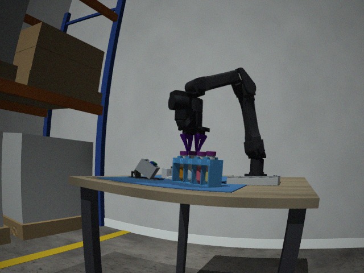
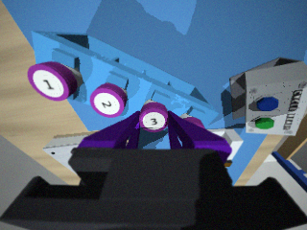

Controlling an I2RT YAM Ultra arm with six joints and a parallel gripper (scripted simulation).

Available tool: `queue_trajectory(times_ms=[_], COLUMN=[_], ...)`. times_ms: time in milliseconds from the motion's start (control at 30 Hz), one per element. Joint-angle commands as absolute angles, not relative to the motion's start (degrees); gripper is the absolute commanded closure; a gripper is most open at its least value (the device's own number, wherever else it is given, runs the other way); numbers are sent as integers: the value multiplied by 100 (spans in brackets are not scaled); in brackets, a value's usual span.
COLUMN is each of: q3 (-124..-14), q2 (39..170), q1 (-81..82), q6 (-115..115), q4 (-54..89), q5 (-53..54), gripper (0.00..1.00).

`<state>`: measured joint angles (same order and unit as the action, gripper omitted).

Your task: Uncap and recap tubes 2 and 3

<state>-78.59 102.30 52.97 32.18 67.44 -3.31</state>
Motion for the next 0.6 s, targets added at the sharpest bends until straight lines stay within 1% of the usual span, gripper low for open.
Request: queue_trajectory(times_ms=[0,133,200,567], q3=[-7878,-7875,-7875,-7867], q2=[10192,10192,10192,10194], q1=[5296,5296,5296,5295], q6=[1860,714,714,-2437], q4=[6731,6728,6728,6719], q5=[-327,-327,-327,-328], gripper=[100,100,100,100])
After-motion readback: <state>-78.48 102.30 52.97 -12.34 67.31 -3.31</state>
